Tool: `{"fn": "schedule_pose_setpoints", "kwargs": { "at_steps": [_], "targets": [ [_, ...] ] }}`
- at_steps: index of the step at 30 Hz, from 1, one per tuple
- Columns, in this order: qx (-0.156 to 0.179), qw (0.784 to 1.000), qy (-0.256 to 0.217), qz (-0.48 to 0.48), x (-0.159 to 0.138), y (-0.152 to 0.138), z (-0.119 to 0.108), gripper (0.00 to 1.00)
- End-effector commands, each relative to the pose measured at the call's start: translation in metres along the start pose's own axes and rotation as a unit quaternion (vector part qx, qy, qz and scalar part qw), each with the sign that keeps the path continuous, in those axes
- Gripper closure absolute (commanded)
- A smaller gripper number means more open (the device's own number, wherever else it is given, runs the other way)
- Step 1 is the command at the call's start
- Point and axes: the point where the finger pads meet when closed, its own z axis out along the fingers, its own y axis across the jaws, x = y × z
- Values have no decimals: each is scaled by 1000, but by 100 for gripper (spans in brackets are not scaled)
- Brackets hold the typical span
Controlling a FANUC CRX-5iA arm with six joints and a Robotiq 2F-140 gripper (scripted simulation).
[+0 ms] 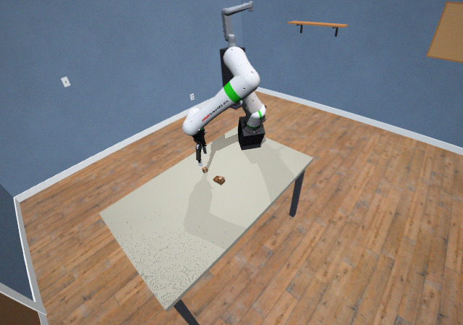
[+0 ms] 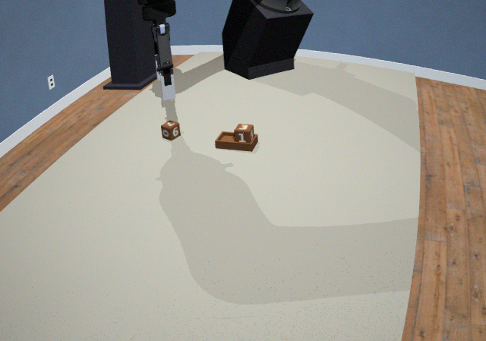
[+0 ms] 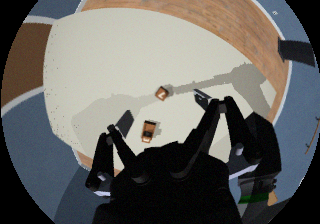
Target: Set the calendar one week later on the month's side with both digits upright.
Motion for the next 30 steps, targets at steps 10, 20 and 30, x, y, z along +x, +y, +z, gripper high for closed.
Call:
{"fn": "schedule_pose_setpoints", "kwargs": {
  "at_steps": [10,20,30],
  "targets": [
    [-7,974,3,224,0,0,2,0],
    [-6,917,4,399,0,0,4,0],
    [-6,894,4,448,0,1,5,71]
  ]
}}
